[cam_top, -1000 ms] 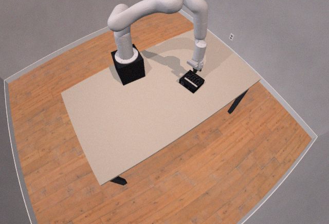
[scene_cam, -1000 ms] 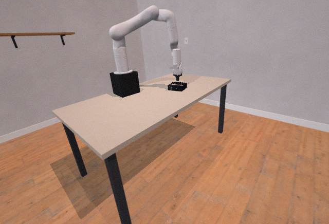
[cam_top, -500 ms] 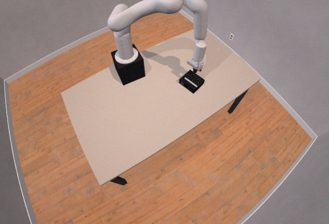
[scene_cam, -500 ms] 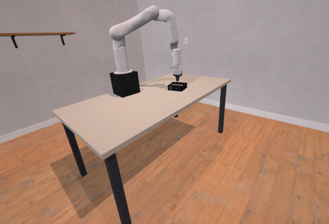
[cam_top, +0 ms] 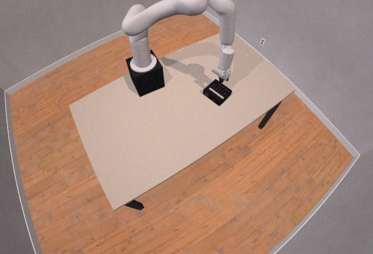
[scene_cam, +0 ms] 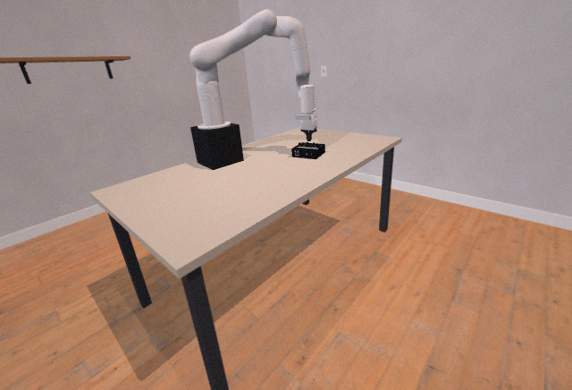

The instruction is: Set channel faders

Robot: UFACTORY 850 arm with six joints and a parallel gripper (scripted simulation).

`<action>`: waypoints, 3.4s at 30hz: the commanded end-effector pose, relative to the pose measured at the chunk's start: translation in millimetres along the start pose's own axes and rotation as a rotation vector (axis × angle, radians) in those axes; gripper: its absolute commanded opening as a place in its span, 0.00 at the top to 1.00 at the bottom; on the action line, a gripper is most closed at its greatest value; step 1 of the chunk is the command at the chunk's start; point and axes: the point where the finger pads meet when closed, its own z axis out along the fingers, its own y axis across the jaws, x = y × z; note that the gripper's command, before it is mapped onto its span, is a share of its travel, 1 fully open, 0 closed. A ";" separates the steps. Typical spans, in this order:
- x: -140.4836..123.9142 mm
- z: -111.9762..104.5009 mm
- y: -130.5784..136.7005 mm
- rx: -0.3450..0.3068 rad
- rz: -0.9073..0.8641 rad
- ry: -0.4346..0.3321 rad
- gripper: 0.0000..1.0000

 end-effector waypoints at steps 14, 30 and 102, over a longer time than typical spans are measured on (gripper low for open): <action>-0.7 -0.8 -0.8 0.001 0.000 -0.001 1.00; -0.7 -0.7 -0.8 0.001 0.000 -0.001 1.00; 7.5 11.3 -0.9 0.001 0.000 -0.001 1.00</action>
